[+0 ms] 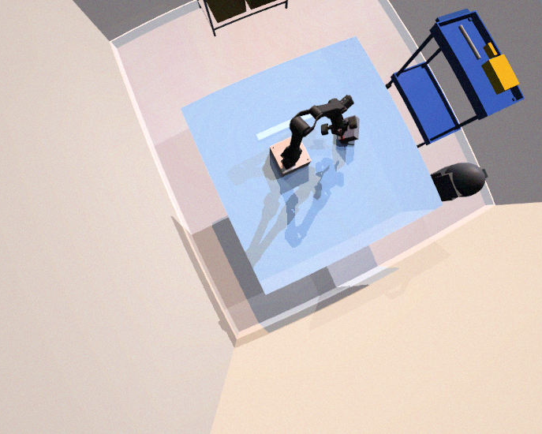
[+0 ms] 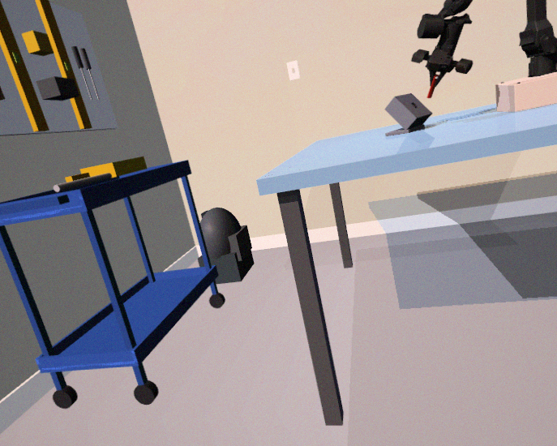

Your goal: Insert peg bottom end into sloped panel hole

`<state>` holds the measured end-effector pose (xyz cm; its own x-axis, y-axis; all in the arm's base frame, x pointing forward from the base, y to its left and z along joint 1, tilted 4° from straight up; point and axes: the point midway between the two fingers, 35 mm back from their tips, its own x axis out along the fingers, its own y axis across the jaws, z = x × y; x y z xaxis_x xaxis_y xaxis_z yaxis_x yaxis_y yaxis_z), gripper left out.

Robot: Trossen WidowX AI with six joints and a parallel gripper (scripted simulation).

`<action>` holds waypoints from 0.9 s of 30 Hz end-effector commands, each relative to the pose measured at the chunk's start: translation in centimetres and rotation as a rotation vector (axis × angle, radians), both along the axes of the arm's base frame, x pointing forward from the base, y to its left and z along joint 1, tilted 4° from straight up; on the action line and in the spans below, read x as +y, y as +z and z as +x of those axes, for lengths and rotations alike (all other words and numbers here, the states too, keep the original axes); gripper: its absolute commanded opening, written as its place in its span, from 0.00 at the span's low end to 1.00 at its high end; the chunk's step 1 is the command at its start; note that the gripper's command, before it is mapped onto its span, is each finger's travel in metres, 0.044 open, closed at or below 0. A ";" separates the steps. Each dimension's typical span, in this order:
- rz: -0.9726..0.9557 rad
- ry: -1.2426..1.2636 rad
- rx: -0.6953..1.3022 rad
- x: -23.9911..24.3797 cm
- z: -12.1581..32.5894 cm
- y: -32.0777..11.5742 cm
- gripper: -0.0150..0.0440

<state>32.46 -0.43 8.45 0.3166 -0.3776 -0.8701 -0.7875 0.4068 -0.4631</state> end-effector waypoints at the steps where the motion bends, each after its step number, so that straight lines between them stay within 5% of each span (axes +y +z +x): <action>1: -0.027 0.050 0.005 0.3 0.0 0.1 0.25; 27: -0.183 0.344 0.052 2.5 -0.1 0.8 0.25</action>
